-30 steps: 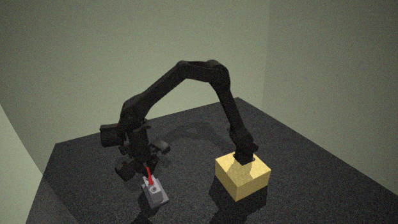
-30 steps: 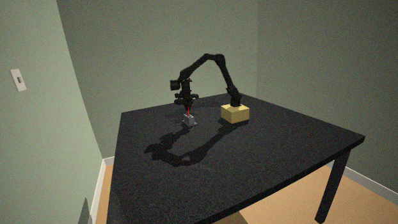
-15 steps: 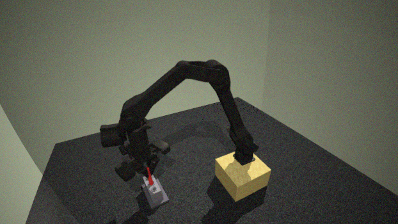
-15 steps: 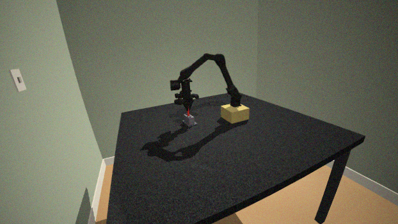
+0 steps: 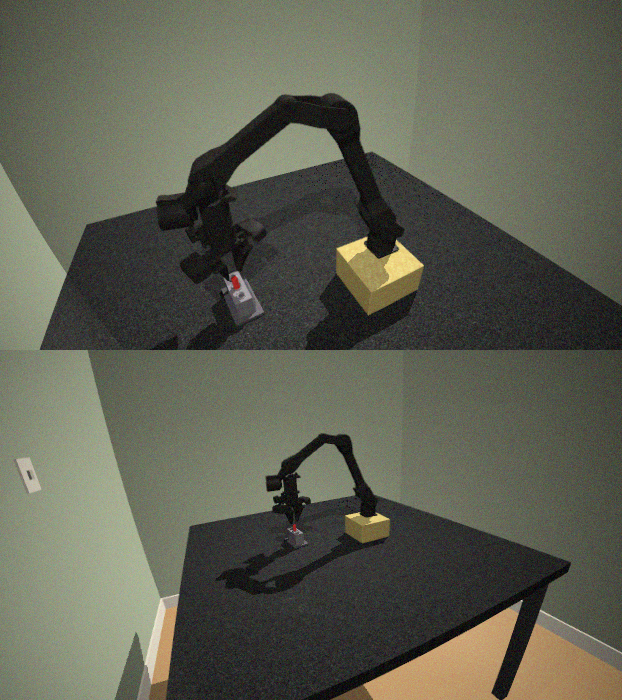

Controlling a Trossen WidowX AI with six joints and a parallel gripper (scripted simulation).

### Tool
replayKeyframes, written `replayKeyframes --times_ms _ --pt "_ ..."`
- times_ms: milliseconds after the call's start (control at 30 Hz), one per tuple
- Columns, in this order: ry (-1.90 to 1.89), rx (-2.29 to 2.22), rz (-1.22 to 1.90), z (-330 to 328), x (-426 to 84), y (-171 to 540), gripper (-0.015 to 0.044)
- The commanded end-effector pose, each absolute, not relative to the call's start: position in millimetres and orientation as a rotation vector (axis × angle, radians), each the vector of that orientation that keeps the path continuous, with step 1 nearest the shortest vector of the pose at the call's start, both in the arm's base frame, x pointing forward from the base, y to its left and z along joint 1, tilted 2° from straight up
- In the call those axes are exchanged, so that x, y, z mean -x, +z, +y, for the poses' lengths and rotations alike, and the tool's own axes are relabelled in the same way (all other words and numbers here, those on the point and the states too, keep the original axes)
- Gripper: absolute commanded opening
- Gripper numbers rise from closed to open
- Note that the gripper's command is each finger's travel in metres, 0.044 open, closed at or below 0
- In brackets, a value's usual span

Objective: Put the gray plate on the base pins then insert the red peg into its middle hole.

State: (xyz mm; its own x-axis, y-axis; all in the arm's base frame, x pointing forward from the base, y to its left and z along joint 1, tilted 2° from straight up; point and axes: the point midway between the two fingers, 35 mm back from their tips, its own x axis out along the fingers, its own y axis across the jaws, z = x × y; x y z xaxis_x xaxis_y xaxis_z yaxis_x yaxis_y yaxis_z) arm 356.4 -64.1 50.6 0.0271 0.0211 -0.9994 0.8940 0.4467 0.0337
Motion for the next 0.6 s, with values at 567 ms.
replayKeyframes --times_ms 567 --pt "-0.828 -0.886 1.384 -66.3 -351.3 60.8 0.015"
